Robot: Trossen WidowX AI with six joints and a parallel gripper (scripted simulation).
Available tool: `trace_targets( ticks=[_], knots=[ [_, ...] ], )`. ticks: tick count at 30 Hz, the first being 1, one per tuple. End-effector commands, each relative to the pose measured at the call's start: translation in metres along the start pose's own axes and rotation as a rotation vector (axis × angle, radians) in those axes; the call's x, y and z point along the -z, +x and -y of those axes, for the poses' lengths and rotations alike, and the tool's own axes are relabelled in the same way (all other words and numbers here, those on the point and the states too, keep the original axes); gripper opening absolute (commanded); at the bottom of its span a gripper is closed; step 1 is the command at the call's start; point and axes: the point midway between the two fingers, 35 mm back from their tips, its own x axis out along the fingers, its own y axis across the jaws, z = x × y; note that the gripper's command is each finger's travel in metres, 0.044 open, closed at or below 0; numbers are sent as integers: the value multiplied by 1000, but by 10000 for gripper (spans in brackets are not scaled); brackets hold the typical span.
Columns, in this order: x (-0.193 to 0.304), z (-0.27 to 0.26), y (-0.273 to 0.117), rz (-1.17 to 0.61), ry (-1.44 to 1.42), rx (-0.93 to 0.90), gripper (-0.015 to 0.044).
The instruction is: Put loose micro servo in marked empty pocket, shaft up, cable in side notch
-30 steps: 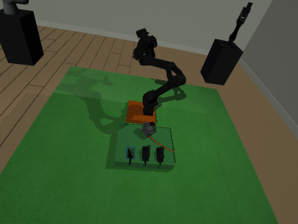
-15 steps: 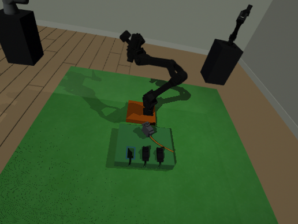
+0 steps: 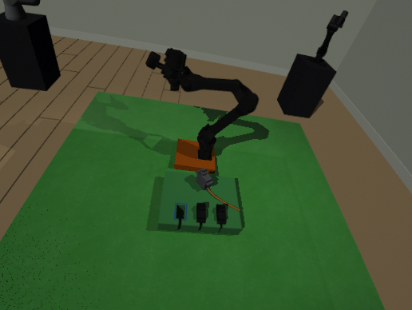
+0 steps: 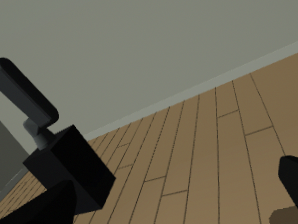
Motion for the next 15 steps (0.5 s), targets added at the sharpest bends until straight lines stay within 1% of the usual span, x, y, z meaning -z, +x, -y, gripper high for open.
trace_targets(
  ticks=[1,15],
  knots=[
    [22,-25,-12,-88,-100,-95,440],
    [80,-81,-67,-295,-385,-383,440]
  ],
)
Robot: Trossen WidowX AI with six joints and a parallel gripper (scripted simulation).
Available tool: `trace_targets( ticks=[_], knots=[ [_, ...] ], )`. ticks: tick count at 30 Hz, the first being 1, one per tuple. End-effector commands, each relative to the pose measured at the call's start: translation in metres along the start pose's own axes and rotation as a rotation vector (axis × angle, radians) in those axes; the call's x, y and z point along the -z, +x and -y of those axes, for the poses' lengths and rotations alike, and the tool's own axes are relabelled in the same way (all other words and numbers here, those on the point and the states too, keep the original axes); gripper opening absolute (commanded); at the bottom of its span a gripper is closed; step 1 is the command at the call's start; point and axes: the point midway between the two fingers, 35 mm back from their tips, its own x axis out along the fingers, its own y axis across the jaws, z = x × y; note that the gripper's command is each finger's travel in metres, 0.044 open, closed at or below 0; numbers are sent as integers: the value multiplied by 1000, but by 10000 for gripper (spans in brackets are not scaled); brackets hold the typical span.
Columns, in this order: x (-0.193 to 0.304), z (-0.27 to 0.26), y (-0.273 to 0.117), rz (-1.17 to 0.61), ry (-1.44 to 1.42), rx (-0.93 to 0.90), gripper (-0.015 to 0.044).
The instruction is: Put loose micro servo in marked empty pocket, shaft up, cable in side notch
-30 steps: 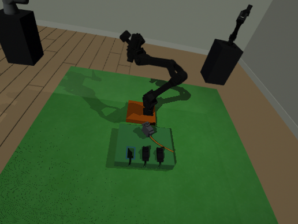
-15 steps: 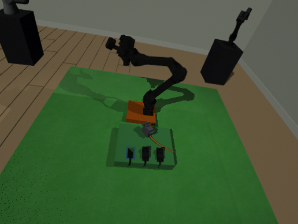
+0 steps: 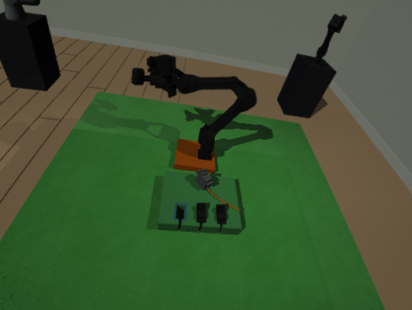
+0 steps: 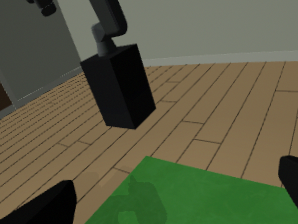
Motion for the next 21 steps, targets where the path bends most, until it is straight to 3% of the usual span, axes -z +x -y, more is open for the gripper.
trace_targets(
  ticks=[1,21],
  knots=[
    [18,-29,-11,-72,-116,-107,440],
    [93,-111,-92,-279,-571,-534,440]
  ],
)
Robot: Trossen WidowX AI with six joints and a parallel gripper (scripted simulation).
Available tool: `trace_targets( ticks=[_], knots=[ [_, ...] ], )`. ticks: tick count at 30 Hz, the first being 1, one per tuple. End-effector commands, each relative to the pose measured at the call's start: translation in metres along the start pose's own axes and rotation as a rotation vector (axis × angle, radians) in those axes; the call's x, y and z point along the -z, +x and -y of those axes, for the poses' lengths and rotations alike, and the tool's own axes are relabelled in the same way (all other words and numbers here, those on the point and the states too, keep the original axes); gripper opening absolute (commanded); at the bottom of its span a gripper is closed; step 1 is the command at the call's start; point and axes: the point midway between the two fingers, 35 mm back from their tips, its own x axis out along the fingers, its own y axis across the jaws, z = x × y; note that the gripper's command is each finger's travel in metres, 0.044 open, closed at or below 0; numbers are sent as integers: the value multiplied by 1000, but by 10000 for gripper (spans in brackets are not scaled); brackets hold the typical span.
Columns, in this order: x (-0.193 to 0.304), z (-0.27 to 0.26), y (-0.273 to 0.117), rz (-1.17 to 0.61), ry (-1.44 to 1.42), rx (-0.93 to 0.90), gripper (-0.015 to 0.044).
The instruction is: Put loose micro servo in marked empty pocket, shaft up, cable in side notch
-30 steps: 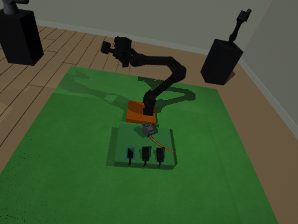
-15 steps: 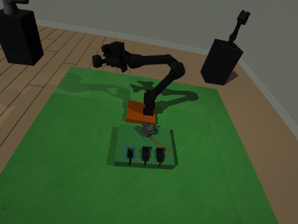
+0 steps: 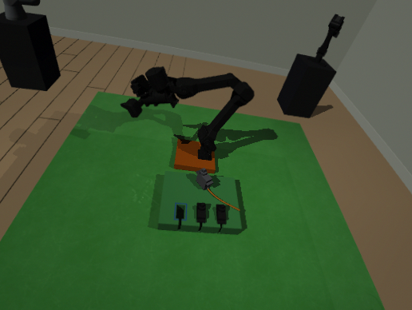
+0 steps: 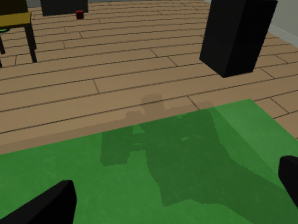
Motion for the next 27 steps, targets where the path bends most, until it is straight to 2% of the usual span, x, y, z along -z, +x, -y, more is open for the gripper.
trace_targets(
  ticks=[1,15,27],
  knots=[
    [12,-31,-9,-45,-120,-104,440],
    [51,-106,-53,-143,-479,-408,440],
    [92,-150,-107,-199,-804,-658,440]
  ],
)
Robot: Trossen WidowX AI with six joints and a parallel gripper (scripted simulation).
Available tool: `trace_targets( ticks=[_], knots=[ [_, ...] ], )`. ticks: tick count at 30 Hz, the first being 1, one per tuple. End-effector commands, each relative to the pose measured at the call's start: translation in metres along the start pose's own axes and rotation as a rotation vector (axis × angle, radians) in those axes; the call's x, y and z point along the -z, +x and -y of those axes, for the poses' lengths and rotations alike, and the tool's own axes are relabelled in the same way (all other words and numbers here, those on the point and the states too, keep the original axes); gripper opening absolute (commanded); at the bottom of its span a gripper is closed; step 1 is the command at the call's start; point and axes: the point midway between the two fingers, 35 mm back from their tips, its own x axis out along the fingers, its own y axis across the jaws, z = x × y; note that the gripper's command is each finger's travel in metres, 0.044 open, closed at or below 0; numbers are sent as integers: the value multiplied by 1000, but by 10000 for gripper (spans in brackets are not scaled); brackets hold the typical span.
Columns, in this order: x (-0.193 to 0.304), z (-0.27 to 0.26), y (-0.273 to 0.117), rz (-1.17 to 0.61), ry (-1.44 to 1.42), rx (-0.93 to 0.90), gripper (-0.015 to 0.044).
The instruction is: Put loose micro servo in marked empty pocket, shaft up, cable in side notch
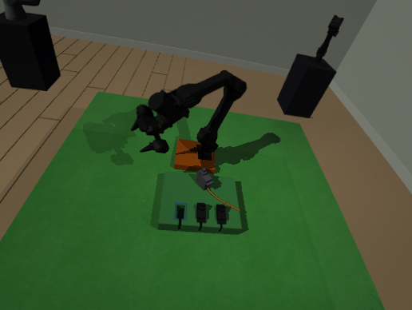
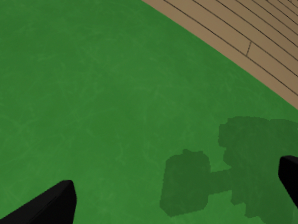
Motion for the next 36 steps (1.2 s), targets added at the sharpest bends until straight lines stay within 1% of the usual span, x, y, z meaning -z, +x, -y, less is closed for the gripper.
trace_targets(
  ticks=[1,19,36],
  knots=[
    [3,-32,-6,-28,-142,-101,440],
    [36,-126,-48,-113,-648,-421,440],
    [88,-182,-105,-192,-1140,-700,440]
  ],
)
